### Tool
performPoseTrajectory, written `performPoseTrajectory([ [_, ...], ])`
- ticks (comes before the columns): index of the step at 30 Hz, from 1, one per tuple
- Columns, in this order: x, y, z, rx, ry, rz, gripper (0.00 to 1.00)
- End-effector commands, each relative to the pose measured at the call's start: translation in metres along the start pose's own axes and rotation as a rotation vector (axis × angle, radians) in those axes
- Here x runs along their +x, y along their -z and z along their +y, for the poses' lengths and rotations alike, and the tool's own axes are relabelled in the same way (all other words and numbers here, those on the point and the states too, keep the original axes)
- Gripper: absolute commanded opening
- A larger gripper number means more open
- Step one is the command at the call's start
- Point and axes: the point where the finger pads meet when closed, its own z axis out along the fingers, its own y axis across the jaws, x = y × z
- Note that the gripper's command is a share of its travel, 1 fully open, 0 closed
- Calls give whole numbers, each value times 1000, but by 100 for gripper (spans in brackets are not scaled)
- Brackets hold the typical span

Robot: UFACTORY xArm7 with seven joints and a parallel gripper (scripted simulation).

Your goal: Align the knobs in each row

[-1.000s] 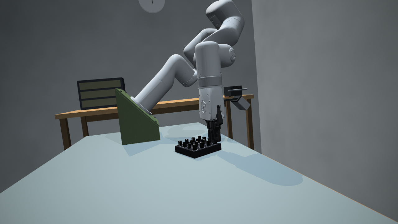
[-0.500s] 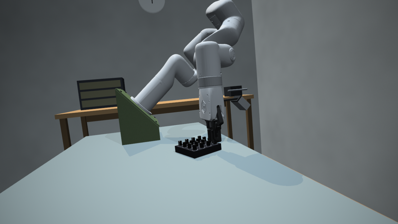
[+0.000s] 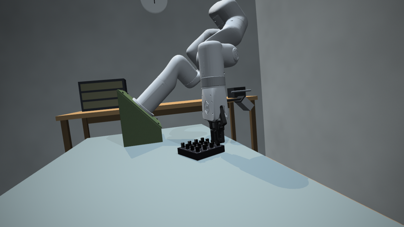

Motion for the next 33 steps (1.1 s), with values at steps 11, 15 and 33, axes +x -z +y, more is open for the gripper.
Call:
performPoseTrajectory([
  [11, 0, 32, 2, -5, 0, -1, 19],
  [15, 0, 34, 2, -5, 0, -1, 19],
  [33, 0, 36, 2, -5, 0, -1, 100],
])
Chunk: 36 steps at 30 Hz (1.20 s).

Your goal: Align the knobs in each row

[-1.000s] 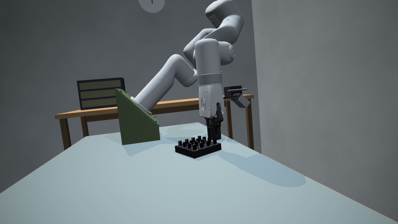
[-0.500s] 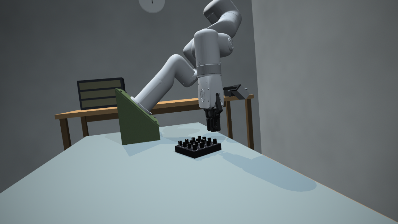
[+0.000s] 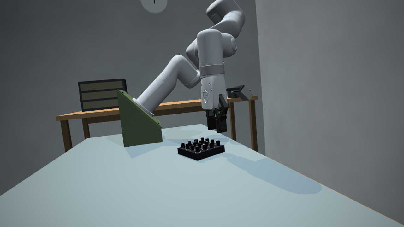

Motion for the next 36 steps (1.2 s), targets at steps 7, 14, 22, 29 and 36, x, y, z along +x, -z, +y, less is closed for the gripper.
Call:
performPoseTrajectory([
  [7, 0, 29, 1, -5, 0, -1, 100],
  [14, 0, 71, 1, -5, 0, -1, 100],
  [22, 0, 108, 1, -5, 0, -1, 100],
  [29, 0, 115, 1, -5, 0, -1, 100],
  [36, 0, 115, 1, -5, 0, -1, 100],
])
